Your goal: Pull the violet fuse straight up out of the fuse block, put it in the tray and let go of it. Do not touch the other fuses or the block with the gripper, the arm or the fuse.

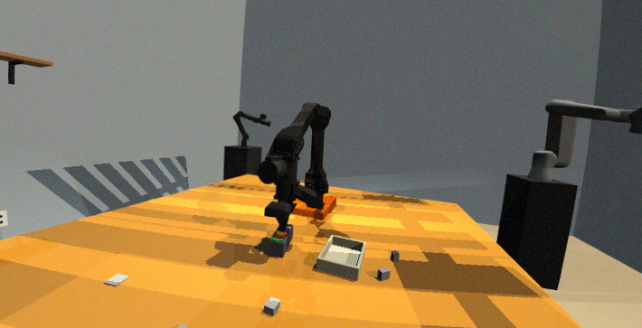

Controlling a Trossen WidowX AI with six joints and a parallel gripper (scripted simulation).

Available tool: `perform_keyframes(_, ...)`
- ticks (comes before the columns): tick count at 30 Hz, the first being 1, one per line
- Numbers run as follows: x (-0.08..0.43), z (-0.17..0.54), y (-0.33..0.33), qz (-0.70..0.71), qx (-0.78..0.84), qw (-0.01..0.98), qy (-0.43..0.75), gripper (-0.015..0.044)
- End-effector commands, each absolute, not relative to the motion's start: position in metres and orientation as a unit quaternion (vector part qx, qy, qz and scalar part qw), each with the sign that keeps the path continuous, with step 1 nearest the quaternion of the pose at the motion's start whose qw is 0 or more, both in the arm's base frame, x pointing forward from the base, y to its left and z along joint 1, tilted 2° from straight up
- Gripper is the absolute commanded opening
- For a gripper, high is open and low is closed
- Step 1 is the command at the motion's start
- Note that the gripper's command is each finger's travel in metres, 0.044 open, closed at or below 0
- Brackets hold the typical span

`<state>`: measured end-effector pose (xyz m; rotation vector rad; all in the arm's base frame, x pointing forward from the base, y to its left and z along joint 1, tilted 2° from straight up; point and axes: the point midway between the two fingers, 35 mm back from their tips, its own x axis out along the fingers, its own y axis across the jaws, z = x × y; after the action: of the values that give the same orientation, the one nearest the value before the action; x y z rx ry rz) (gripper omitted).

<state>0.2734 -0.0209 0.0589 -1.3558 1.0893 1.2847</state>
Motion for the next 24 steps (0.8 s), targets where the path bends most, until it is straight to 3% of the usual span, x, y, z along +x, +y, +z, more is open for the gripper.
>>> perform_keyframes(1,0.274,0.063,-0.021,0.523,-0.554,0.471,0.443,0.0)
perform_keyframes(24,0.273,0.074,-0.021,0.524,-0.554,0.471,0.443,0.0)
